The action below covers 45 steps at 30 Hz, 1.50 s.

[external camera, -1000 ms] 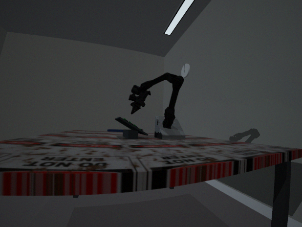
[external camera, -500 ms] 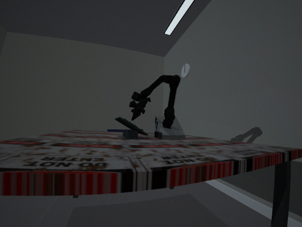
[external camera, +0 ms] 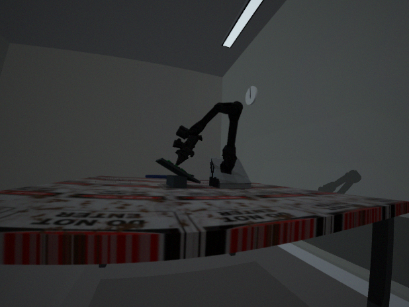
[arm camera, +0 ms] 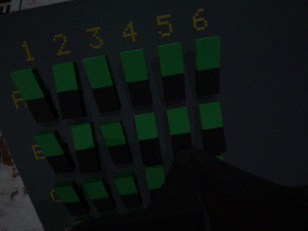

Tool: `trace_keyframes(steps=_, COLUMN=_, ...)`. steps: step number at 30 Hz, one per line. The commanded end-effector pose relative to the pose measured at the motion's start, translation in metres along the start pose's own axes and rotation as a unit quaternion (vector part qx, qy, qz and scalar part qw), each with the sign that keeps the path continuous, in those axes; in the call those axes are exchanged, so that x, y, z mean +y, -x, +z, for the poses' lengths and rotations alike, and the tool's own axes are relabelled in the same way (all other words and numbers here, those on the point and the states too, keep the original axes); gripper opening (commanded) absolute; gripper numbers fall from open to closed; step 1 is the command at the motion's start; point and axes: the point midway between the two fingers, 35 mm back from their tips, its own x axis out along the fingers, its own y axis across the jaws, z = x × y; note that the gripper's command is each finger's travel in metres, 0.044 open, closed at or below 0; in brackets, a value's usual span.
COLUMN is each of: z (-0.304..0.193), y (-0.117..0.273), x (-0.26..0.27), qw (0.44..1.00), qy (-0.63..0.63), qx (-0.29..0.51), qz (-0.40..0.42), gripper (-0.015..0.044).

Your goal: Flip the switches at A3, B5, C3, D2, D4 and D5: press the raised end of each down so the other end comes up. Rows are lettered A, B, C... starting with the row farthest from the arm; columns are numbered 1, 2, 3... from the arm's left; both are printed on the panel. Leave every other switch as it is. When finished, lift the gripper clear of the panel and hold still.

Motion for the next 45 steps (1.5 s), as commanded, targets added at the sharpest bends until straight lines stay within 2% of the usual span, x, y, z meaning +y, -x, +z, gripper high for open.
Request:
trace_keyframes(steps=1, z=-0.0011, y=-0.0058, x=0.0006, qw=1.0, qy=-0.003, qx=0.001, qz=0.002, gripper=0.0)
trace_keyframes(steps=45, z=-0.0012, y=-0.0096, x=0.0007, qw=1.0, qy=-0.003, qx=0.0, qz=0.002, gripper=0.0)
